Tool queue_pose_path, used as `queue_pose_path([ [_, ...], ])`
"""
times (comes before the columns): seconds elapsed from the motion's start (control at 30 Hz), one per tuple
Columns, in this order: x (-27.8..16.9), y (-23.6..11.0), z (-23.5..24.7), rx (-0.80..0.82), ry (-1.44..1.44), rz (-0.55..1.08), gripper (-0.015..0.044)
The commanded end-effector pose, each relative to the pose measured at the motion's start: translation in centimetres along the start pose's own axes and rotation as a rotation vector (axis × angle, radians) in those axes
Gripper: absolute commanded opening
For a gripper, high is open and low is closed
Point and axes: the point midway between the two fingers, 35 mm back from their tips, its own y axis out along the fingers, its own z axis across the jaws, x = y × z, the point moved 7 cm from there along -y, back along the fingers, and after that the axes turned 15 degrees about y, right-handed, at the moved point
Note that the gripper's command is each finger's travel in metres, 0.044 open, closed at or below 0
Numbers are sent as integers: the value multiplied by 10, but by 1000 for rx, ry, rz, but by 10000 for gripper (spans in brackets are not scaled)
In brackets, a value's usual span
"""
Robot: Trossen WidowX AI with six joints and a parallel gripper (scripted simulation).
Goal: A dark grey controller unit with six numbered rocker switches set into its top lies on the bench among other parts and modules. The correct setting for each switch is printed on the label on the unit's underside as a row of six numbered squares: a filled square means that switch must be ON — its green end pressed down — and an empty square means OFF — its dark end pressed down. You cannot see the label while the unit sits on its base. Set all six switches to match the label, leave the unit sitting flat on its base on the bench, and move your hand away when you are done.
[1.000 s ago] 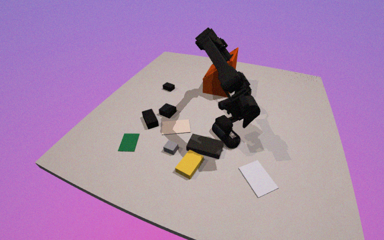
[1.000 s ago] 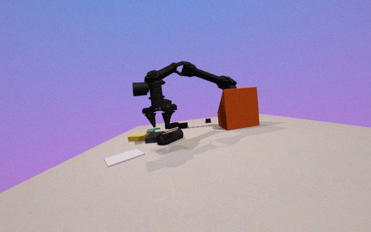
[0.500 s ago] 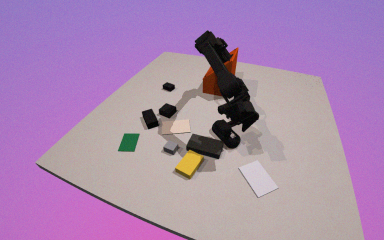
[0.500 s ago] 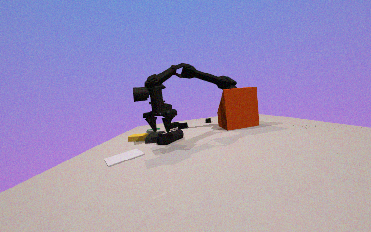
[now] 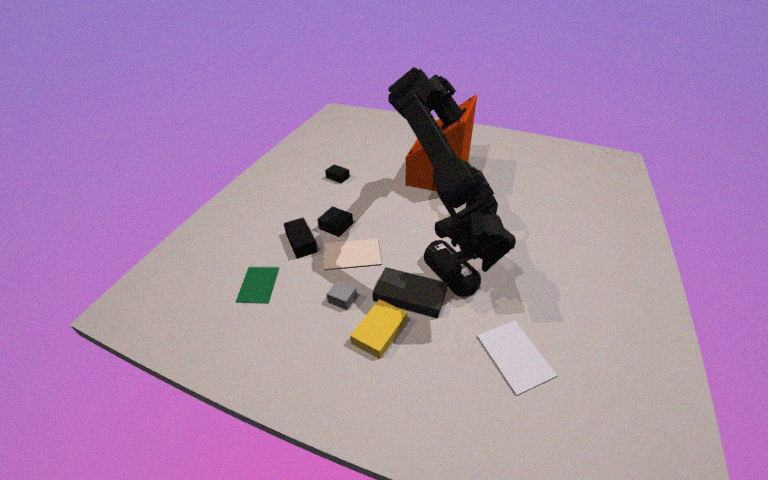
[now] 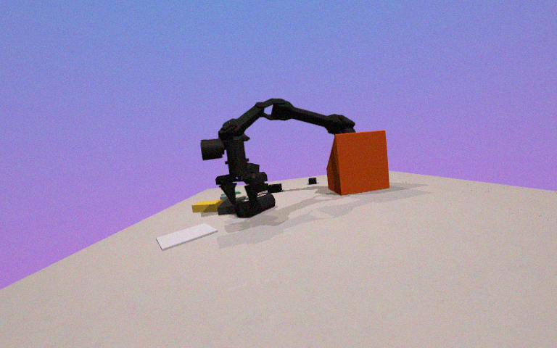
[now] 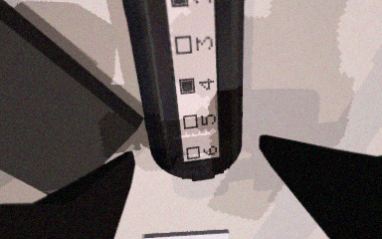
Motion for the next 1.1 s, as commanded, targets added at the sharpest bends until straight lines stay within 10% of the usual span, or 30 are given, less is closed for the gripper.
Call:
queue_pose_path([
  [0.0,0,4,0,6,-5,2,440],
  [0.5,0,13,0,7,-4,1,328],
  [1.07,1,9,0,6,-5,1,336],
])
